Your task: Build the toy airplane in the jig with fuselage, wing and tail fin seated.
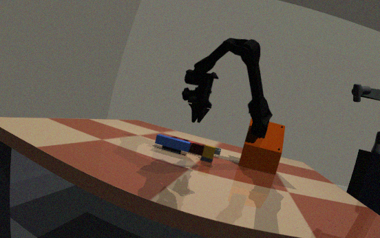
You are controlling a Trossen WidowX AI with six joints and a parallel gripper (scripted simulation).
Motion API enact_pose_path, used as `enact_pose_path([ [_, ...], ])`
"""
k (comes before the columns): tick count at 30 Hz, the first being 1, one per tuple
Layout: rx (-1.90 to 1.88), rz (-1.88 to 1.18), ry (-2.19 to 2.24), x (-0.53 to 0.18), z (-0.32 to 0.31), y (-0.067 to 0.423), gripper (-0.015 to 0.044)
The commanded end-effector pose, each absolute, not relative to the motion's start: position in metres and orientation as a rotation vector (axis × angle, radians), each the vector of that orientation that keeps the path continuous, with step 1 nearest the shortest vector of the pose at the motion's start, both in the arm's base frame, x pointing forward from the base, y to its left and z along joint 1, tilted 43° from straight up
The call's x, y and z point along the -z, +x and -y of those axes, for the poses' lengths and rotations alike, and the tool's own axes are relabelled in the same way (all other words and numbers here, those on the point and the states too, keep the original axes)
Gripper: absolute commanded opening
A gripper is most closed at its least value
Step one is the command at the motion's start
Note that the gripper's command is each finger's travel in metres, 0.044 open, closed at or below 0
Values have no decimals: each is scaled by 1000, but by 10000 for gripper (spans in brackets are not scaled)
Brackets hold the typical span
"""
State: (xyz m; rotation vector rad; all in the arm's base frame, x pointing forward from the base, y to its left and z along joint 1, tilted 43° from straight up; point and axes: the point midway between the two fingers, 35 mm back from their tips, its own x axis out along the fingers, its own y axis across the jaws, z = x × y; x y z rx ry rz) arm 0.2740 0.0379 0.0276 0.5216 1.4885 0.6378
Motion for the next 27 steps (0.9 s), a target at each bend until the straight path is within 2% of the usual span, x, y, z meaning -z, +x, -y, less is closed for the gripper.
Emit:
enact_pose_path([
  [1, -635, -1507, 527, -18, -47, 272, 440],
  [5, -638, -1506, 529, 12, -75, 269, 440],
  [27, -633, -1510, 533, 33, -95, 268, 440],
])
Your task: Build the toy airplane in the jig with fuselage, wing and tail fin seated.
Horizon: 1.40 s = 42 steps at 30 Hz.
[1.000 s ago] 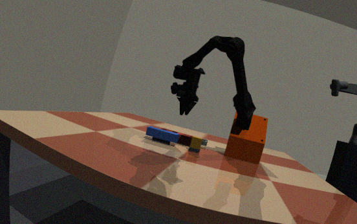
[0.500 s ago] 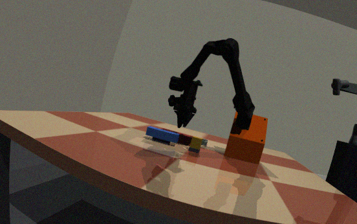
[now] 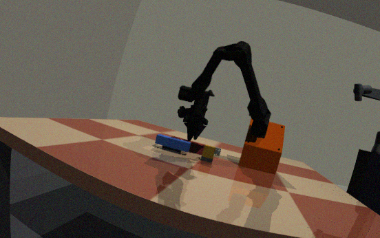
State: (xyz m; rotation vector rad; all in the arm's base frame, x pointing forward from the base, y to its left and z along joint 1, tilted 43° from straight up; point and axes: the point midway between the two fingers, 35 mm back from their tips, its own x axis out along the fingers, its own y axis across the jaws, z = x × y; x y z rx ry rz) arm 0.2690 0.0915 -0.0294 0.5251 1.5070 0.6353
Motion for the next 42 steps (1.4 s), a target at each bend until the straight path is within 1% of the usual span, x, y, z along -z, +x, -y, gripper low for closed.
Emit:
enact_pose_path([
  [1, -634, -1510, 533, 35, -96, 268, 440],
  [23, -640, -1506, 532, 58, -118, 265, 440],
  [33, -640, -1506, 532, 58, -118, 265, 177],
  [40, -640, -1506, 532, 58, -118, 265, 131],
  [42, -640, -1506, 532, 57, -118, 266, 78],
])
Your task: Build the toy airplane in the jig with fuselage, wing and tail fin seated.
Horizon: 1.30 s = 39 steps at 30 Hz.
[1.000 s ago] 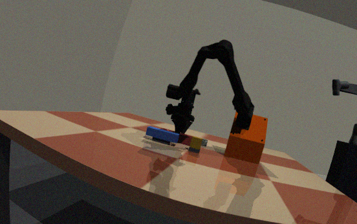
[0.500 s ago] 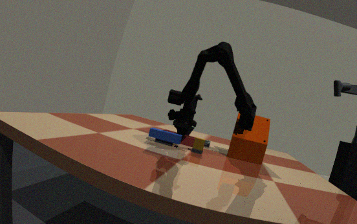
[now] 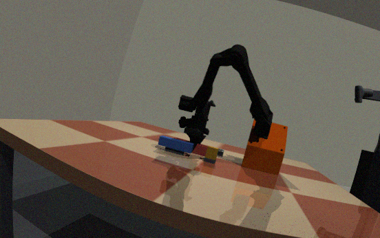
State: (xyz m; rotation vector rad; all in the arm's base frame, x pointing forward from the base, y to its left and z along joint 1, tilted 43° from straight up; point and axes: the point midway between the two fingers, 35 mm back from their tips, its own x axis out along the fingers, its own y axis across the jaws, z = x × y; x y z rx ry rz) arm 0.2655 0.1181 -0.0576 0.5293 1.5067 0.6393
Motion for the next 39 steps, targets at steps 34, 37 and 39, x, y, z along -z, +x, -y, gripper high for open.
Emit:
enact_pose_path([
  [34, -630, -1508, 523, -13, -48, 276, 0],
  [37, -631, -1508, 524, -21, -42, 275, 0],
  [39, -632, -1508, 524, -26, -38, 274, 0],
])
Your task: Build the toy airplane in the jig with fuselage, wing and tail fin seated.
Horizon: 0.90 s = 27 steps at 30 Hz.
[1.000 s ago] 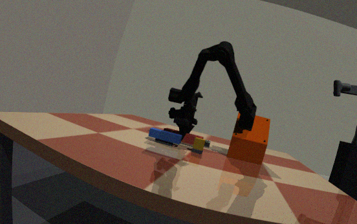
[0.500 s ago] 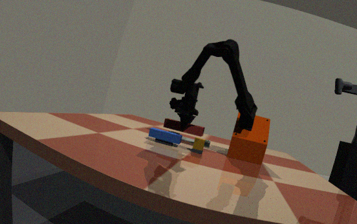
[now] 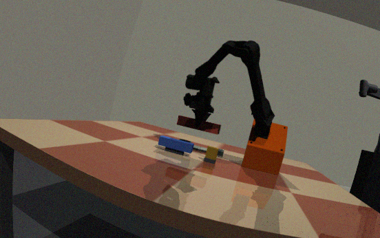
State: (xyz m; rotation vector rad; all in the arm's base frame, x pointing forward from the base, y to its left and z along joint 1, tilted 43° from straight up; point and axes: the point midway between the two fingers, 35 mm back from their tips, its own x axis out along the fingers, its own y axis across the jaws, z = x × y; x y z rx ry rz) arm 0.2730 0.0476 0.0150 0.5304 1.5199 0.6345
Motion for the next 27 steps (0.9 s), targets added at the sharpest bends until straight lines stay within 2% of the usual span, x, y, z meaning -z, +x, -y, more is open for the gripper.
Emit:
enact_pose_path([
  [1, -633, -1507, 525, -28, -36, 274, 0],
  [10, -636, -1507, 526, -36, -29, 272, 0],
  [27, -652, -1495, 502, 11, -7, 286, 0],
])
